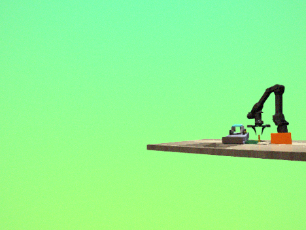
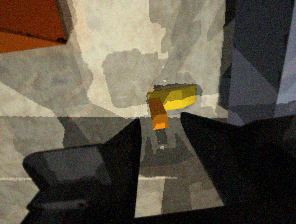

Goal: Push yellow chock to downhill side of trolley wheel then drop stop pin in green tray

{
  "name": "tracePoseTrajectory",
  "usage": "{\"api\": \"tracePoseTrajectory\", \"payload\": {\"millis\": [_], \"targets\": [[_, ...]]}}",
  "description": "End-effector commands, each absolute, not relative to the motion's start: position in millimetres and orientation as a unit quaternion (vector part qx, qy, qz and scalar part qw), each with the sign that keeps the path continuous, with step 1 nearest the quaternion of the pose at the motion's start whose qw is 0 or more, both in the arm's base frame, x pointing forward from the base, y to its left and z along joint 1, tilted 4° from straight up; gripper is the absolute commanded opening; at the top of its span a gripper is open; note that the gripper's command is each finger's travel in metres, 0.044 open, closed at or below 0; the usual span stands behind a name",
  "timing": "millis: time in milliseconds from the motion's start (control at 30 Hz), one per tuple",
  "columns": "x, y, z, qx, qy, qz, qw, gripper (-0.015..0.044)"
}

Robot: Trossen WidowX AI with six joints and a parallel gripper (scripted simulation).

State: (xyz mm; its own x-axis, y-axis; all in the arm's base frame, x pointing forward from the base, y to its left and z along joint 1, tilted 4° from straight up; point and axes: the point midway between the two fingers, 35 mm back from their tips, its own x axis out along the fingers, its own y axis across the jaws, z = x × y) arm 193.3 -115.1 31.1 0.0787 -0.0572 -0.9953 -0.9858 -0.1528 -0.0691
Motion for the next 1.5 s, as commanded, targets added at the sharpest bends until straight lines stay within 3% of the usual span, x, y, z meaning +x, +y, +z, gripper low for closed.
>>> {"api": "tracePoseTrajectory", "payload": {"millis": [0, 833, 1000, 1233, 1467], "targets": [[192.6, -114.0, 23.9, -0.567, 0.456, 0.507, 0.463, 0.0190], [194.2, -115.0, -1.5, -0.567, 0.456, 0.507, 0.463, 0.0190], [194.7, -116.0, 1.8, -0.569, 0.457, 0.503, 0.463, 0.0059], [194.6, -116.0, 2.6, -0.569, 0.457, 0.503, 0.463, 0.0000], [189.8, -113.4, 26.8, -0.567, 0.456, 0.507, 0.463, 0.0000]]}}
